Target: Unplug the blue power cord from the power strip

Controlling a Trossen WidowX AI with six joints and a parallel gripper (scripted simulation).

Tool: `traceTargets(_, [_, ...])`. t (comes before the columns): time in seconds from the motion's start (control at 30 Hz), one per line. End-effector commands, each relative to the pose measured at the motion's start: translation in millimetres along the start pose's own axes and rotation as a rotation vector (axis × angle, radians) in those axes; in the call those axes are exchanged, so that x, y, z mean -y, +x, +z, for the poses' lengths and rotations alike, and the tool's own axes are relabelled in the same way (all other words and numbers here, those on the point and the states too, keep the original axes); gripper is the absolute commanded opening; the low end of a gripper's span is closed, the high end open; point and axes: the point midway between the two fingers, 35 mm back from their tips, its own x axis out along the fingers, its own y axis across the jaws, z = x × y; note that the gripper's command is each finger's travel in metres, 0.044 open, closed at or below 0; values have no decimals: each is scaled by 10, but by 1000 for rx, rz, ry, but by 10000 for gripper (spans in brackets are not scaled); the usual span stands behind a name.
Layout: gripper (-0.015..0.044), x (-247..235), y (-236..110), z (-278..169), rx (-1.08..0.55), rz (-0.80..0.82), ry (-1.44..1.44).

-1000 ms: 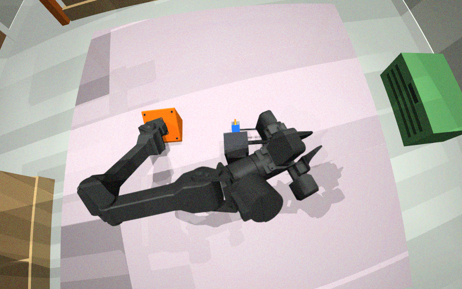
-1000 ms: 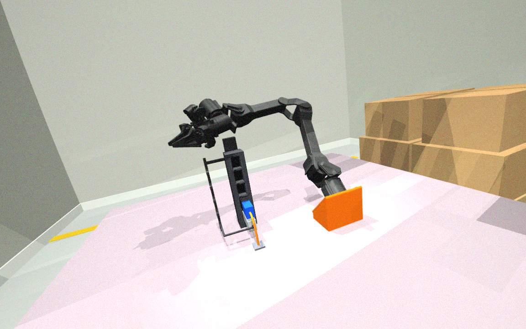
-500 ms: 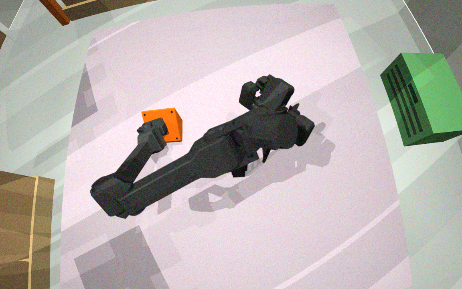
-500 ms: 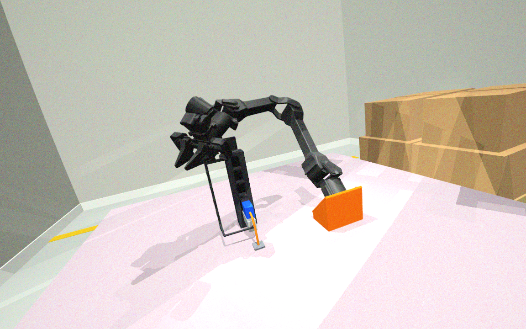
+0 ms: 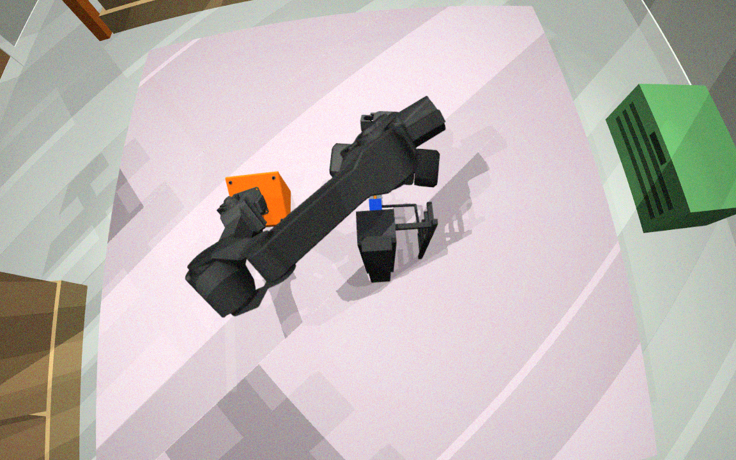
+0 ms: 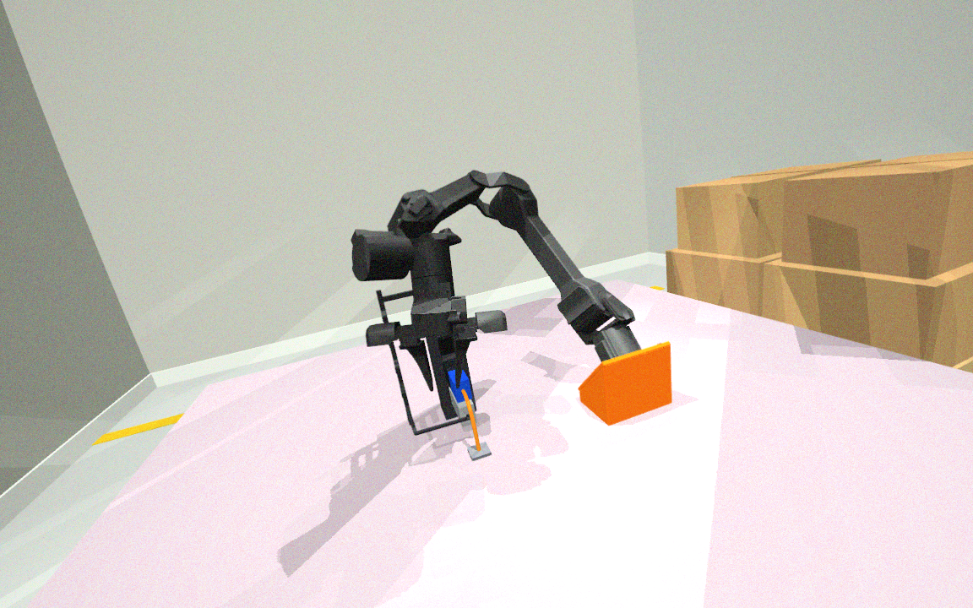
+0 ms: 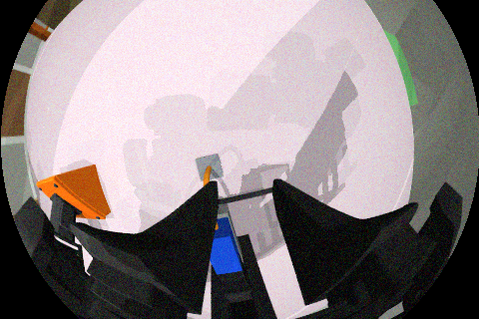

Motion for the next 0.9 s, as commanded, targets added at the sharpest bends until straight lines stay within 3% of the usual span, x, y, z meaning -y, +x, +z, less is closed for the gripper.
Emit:
traceTargets(0.0, [160,-261,103,-165,-260,98,-191])
traceTargets(0.87, [160,-211,51,-363,-261,98,-192])
